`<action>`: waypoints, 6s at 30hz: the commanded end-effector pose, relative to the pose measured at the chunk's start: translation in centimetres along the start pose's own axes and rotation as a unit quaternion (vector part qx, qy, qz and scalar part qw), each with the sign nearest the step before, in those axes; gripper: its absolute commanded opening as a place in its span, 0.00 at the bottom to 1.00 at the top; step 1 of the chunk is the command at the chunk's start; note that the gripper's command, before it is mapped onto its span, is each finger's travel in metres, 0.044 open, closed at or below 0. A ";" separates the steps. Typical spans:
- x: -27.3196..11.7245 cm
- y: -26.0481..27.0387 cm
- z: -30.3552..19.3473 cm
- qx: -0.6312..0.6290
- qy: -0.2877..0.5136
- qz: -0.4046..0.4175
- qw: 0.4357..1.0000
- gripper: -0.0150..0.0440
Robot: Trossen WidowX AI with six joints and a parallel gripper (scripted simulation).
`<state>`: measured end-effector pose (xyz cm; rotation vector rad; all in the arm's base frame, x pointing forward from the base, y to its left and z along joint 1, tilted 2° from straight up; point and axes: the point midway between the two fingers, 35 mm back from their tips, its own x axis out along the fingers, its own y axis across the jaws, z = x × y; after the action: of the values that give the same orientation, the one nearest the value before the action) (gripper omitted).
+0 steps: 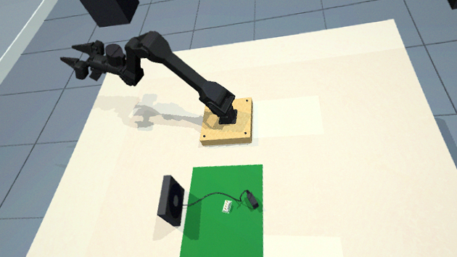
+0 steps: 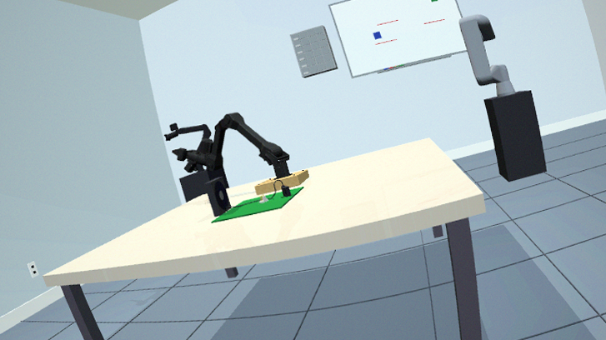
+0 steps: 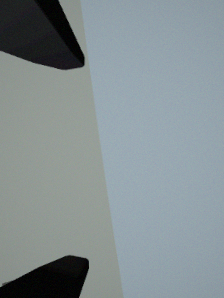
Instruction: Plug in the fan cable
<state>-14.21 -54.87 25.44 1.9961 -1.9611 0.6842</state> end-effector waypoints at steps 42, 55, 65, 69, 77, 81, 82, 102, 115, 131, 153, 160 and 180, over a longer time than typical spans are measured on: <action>-16.9 -50.8 6.7 0.828 -0.433 0.341 0.106 1.00; -29.6 -58.2 1.8 0.725 -0.390 0.553 -0.128 1.00; -45.5 -58.7 -4.2 0.530 -0.142 0.789 -0.277 1.00; -50.2 -57.4 -6.1 0.472 -0.035 0.833 -0.286 1.00; -58.3 -52.6 -10.0 0.392 0.201 0.855 -0.272 1.00; -61.4 -49.3 -11.9 0.375 0.319 0.831 -0.258 1.00; -62.1 -48.4 -12.3 0.373 0.348 0.821 -0.255 1.00; -66.7 -44.5 -9.5 0.372 0.442 0.778 -0.247 1.00; -67.6 -44.1 -7.7 0.372 0.442 0.778 -0.247 1.00; -68.9 -43.7 -5.5 0.372 0.442 0.778 -0.247 1.00; -69.1 -43.7 -5.4 0.369 0.441 0.780 -0.247 0.64; -69.1 -43.7 -5.4 0.369 0.441 0.780 -0.247 0.56; -68.6 -44.1 -6.3 0.369 0.441 0.780 -0.247 0.25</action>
<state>29.63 10.03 1.90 2.1242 0.6389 -1.7024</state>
